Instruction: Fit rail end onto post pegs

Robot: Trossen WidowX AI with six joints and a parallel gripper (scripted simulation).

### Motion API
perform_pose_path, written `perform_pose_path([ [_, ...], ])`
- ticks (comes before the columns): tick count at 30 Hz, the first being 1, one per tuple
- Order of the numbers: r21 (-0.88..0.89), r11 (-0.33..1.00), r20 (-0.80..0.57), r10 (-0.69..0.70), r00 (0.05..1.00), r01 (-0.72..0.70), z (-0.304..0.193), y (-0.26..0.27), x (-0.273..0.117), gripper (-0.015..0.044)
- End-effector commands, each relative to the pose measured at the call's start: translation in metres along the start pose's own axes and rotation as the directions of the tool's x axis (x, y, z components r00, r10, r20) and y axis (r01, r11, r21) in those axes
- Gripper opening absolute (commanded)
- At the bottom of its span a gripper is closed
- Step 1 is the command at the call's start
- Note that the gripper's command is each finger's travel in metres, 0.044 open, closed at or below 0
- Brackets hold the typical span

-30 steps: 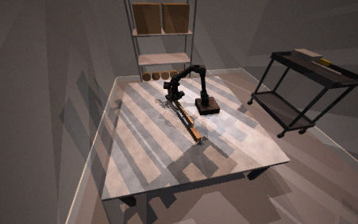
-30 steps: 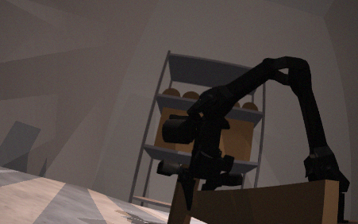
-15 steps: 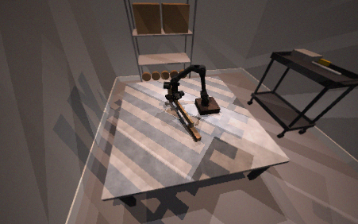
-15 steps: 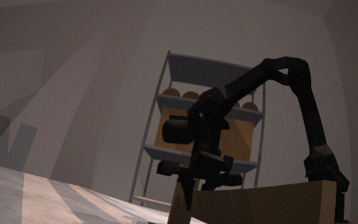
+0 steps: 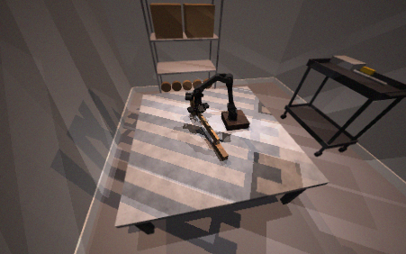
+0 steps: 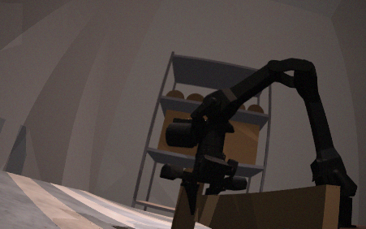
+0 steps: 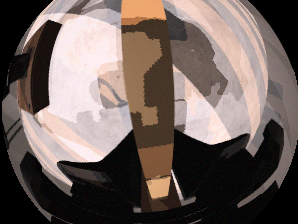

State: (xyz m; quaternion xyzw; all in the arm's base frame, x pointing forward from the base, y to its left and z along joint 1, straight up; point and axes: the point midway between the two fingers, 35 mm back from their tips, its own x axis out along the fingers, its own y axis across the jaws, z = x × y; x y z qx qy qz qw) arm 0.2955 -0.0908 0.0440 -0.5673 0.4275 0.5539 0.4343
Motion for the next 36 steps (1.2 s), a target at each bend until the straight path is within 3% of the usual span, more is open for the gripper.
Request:
perform_pose_path([
  [1, -0.003, 1.000, -0.011, -0.009, 1.000, 0.009, -0.004, -0.002, -0.003, 0.0000],
  [11, -0.003, 1.000, -0.011, -0.009, 1.000, 0.009, -0.006, -0.002, -0.003, 0.0000],
  [28, 0.000, 1.000, -0.001, 0.000, 1.000, 0.000, -0.003, 0.000, 0.000, 0.0440],
  [36, 0.000, 1.000, -0.002, -0.002, 1.000, 0.002, 0.004, 0.000, -0.007, 0.0440],
])
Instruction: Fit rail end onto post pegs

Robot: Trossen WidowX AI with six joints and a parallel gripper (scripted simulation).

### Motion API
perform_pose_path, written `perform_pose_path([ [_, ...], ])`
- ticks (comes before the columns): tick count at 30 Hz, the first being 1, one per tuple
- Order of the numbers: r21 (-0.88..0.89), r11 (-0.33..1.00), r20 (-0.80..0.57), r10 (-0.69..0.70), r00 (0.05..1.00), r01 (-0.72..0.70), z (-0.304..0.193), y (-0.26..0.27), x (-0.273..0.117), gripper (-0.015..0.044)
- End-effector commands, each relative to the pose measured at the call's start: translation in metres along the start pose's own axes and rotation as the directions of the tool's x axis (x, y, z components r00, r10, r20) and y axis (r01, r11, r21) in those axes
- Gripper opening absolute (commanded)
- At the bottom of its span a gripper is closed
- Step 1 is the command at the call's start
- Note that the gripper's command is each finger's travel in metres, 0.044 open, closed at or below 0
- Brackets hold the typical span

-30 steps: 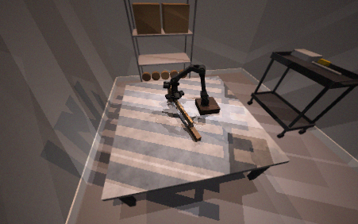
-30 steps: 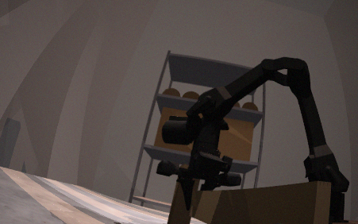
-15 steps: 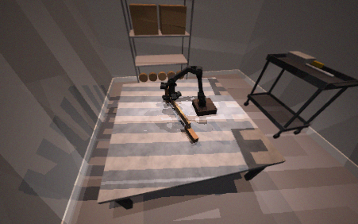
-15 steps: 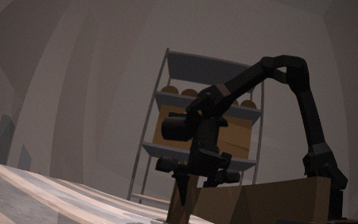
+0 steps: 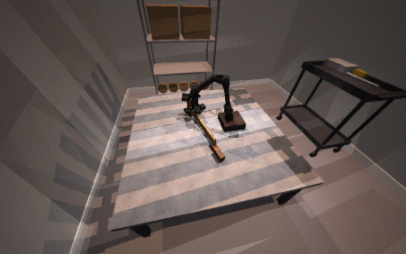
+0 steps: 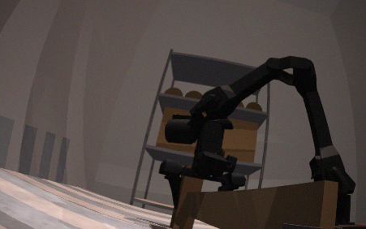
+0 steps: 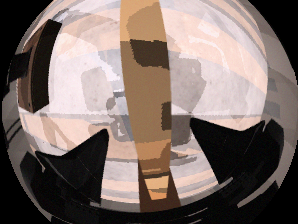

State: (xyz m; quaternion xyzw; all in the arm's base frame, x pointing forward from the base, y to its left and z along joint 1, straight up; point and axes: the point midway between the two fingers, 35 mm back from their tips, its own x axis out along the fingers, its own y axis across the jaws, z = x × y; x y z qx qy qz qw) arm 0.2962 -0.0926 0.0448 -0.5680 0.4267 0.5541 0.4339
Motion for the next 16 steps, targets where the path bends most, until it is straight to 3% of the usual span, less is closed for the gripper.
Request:
perform_pose_path([
  [1, 0.001, 1.000, -0.004, -0.004, 1.000, 0.004, 0.014, 0.000, -0.014, 0.0440],
  [16, -0.001, 1.000, -0.007, -0.008, 1.000, 0.008, 0.030, 0.001, -0.029, 0.0440],
])
